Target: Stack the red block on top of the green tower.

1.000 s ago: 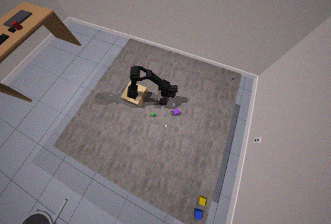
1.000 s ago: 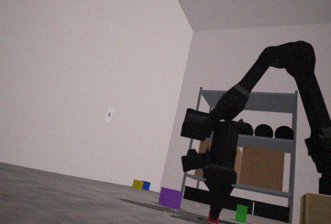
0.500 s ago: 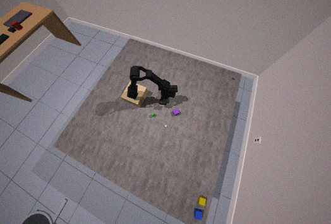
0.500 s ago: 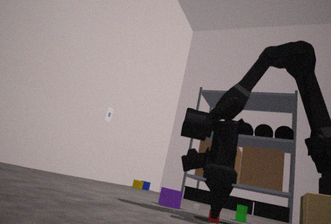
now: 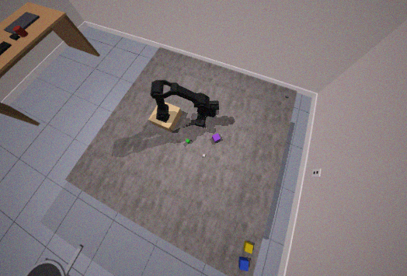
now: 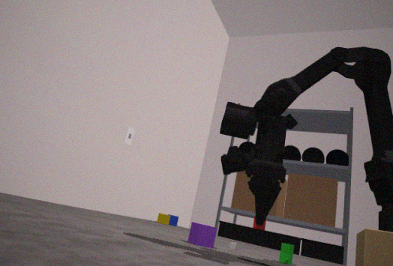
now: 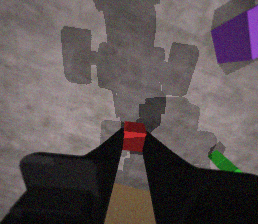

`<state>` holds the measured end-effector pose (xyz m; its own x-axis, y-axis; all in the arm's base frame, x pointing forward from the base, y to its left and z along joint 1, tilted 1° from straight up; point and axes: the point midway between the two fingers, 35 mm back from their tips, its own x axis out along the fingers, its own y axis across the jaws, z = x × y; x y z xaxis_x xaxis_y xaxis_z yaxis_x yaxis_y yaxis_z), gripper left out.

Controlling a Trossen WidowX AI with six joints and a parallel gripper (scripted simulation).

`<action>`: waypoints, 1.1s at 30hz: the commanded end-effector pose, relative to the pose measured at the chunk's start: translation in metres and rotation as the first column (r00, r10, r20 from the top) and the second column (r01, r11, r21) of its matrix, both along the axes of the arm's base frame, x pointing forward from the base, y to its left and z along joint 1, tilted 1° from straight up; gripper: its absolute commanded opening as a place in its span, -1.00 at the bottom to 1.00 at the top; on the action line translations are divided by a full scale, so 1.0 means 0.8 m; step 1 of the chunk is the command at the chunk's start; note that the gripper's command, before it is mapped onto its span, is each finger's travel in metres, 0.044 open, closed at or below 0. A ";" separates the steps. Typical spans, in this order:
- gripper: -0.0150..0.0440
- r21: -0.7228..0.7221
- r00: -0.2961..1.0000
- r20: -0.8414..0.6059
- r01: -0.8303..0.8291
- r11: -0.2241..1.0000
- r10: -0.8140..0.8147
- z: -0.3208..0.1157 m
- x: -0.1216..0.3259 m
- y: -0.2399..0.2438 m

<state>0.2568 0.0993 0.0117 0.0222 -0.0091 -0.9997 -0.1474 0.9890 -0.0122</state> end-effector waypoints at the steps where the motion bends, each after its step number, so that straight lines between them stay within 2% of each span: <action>1: -0.49 0.004 1.000 0.004 0.004 1.000 -0.004 0.027 0.000 0.001; 8: -0.49 0.004 1.000 0.004 0.004 1.000 -0.004 0.071 -0.001 0.001; 17: -0.49 0.004 1.000 0.004 0.004 1.000 -0.004 0.075 0.000 0.000; 33: -0.49 -0.001 1.000 0.004 0.004 1.000 -0.004 0.077 0.001 -0.090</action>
